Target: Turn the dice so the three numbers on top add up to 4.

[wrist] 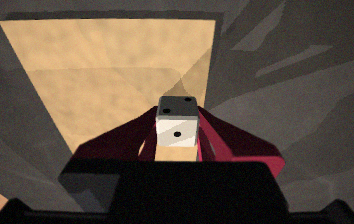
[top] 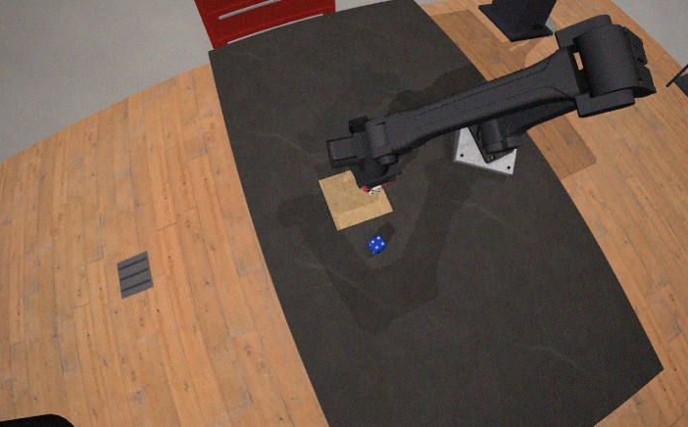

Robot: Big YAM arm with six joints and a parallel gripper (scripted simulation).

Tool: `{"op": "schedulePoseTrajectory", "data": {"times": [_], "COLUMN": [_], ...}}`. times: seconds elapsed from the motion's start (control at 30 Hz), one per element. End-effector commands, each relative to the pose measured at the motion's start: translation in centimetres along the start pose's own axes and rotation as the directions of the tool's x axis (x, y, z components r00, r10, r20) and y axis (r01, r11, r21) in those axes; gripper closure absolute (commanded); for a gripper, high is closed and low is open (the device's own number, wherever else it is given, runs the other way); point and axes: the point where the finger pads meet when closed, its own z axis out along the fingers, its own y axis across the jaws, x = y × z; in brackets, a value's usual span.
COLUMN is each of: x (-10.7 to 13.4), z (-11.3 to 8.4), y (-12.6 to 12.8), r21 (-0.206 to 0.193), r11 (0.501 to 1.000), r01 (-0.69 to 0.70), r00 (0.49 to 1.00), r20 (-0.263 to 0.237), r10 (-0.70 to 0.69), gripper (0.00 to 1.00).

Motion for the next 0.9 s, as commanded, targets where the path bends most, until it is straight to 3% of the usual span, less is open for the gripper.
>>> {"op": "schedulePoseTrajectory", "data": {"times": [0.0, 0.23, 0.6, 0.87], "x": [-0.1, -0.1, -0.1, -0.3], "z": [-0.3, -0.3, -0.4, -3.2], "y": [1.3, 1.3, 1.3, 2.3], "r21": [-0.023, -0.023, -0.023, -0.053], "r11": [1.000, 1.000, 1.000, 0.998], "r01": [0.006, 0.006, 0.006, 0.017], "r00": [1.000, 1.000, 1.000, 1.000], "r20": [0.010, 0.010, 0.010, 0.017], "r10": [-0.005, -0.006, -0.006, -0.016], "gripper": [0.67, 0.55, 0.55, 0.55]}}
